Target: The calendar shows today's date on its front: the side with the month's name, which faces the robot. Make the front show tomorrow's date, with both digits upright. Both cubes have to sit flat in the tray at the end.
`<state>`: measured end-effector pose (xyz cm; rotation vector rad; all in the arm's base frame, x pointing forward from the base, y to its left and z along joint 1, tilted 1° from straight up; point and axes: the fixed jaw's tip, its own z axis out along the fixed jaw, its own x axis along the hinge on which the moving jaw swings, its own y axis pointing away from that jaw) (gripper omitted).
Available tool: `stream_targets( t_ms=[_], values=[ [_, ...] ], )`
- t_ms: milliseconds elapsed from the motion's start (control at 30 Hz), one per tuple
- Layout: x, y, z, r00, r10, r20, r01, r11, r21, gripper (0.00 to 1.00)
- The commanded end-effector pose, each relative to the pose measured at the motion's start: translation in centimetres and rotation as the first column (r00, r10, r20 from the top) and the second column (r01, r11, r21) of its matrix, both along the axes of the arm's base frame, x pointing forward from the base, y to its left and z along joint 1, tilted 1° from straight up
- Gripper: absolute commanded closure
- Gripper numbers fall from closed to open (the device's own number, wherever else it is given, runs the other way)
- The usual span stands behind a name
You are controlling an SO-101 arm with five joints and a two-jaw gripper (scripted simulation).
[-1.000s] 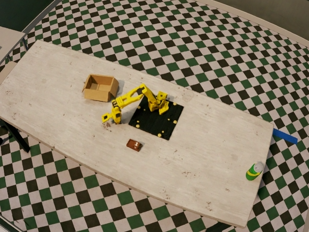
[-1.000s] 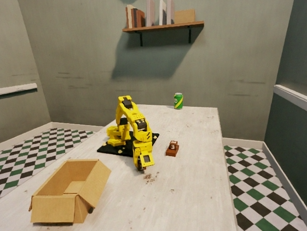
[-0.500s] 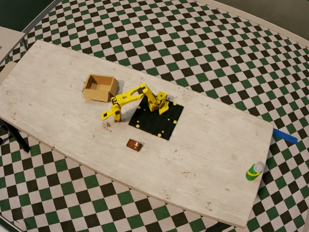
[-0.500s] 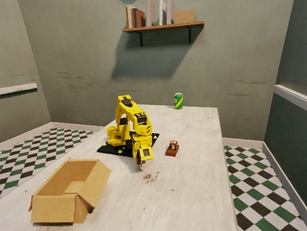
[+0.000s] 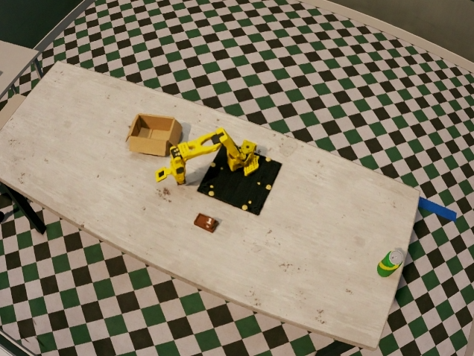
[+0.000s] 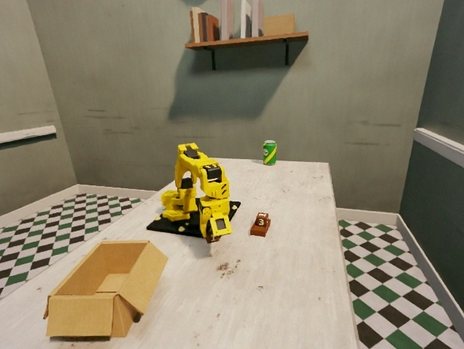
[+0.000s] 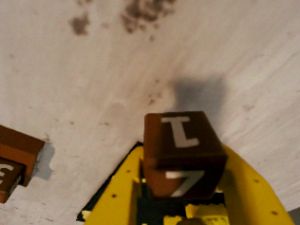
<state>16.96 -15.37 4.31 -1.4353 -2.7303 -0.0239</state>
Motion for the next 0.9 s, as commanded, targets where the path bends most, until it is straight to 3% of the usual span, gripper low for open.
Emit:
stream_targets(
  t_ms=[0,633,867],
  values=[
    [0.38,-0.11,0.71,0.999,0.004,0.033,-0.003,1.000,-0.031,1.00],
    [0.55,-0.40,0.38,0.964,0.092,0.251,-0.022,0.964,-0.266,1.00],
    [0.48,-0.34,0.32,0.954,0.108,0.279,-0.020,0.954,-0.300,1.00]
  ],
)
